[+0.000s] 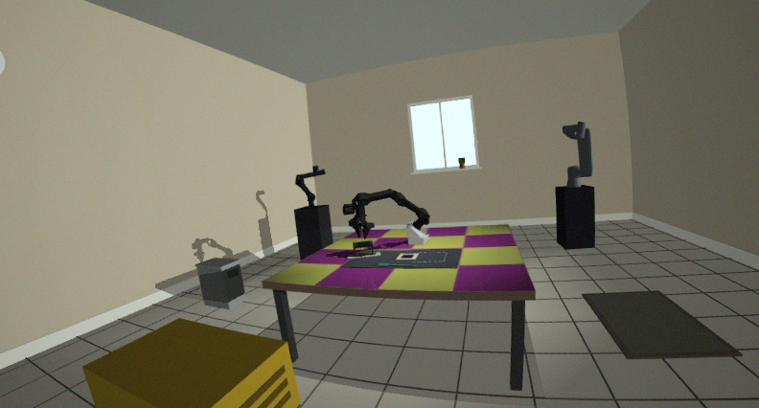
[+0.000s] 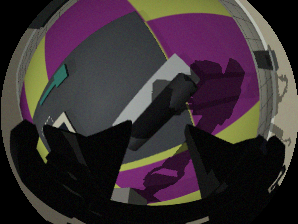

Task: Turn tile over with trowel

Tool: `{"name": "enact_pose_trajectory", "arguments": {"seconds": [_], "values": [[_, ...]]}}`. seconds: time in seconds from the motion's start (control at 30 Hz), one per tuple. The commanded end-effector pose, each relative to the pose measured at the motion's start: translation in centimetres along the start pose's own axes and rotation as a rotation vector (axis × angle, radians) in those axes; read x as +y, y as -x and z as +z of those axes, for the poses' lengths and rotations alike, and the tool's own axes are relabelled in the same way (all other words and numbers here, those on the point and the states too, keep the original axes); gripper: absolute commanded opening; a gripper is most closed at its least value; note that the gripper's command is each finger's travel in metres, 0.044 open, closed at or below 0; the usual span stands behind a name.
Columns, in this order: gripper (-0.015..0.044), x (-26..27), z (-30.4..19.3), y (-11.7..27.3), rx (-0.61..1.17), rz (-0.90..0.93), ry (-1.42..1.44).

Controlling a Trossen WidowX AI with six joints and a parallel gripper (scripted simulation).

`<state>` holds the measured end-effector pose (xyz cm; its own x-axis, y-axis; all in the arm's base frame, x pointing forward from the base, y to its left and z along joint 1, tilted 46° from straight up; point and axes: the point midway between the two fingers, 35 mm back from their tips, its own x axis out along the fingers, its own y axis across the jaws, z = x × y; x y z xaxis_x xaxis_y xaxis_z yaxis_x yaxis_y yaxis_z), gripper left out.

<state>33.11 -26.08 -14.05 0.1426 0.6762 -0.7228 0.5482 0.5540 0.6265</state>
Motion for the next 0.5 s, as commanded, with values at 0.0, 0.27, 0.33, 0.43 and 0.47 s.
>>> {"name": "enact_pose_trajectory", "arguments": {"seconds": [0.0, 0.27, 0.33, 0.43, 0.47], "values": [[0.0270, -0.04, -0.07, -0.07, 0.004, 0.001, 0.161], [0.0270, -0.05, -0.09, -0.09, 0.004, 0.004, 0.439], [0.0270, -0.06, -0.10, -0.10, 0.004, 0.005, 0.509], [0.0270, -0.06, -0.11, -0.11, 0.003, 0.006, 0.613], [0.0270, -0.06, -0.11, -0.11, 0.003, 0.006, 0.648]]}}
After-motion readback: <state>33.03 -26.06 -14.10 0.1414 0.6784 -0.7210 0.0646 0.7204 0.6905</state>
